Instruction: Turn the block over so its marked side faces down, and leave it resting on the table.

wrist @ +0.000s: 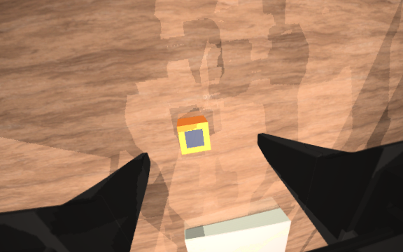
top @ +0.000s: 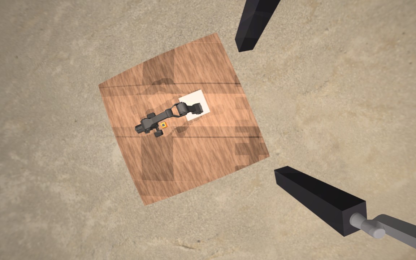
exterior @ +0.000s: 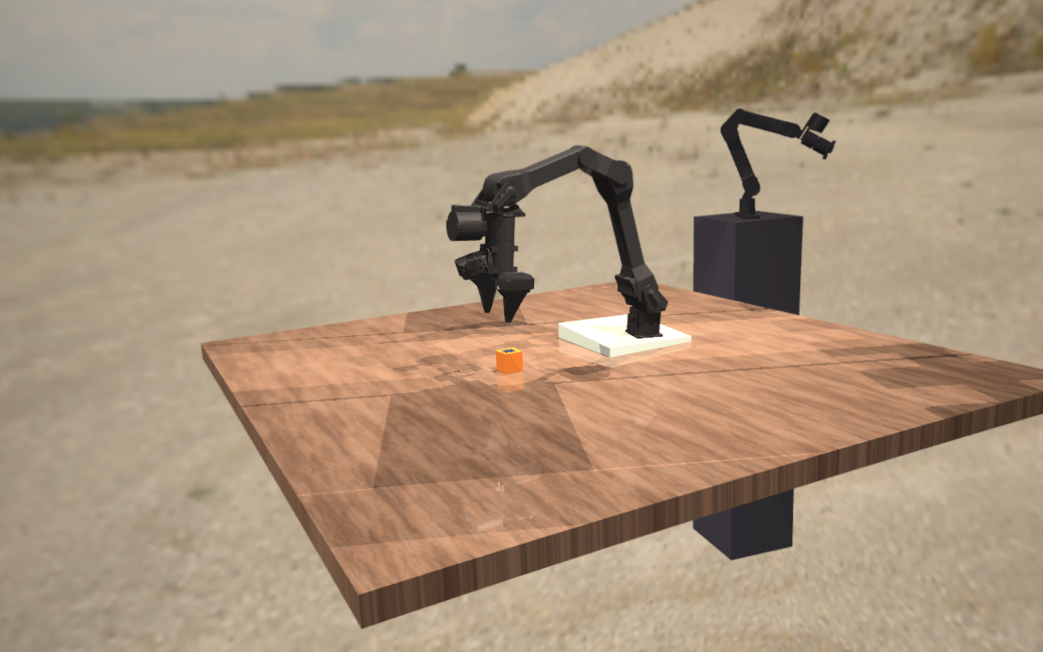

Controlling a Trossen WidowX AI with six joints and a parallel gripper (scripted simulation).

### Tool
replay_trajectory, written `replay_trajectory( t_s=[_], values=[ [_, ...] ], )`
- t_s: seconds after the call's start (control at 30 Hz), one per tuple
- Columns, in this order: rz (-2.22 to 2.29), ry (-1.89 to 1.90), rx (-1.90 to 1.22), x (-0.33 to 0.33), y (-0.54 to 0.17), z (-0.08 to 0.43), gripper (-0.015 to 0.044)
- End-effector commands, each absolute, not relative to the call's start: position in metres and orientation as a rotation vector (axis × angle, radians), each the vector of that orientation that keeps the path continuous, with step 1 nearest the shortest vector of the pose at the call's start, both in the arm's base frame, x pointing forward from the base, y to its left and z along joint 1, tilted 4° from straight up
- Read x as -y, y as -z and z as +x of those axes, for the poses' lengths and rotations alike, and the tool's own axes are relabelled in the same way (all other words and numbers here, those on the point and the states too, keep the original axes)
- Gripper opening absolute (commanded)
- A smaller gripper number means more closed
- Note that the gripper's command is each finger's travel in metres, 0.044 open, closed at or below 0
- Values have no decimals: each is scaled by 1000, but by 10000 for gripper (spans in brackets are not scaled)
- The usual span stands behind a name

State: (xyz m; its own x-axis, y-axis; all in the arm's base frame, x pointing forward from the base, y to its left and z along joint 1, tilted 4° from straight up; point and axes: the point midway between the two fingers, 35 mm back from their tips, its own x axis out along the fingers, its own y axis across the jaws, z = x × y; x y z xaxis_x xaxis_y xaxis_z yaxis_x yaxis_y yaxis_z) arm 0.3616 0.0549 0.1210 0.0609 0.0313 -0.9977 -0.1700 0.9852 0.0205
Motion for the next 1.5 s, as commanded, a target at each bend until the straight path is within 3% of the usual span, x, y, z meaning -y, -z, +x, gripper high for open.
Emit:
replay_trajectory(
  t_s=[0.0, 1.3, 1.47],
  values=[
    [-77, -167, -1584, -57, -114, 347, 440],
    [-77, -167, -1584, -59, -32, 342, 440],
    [-77, -167, -1584, -59, -32, 342, 309]
  ],
)
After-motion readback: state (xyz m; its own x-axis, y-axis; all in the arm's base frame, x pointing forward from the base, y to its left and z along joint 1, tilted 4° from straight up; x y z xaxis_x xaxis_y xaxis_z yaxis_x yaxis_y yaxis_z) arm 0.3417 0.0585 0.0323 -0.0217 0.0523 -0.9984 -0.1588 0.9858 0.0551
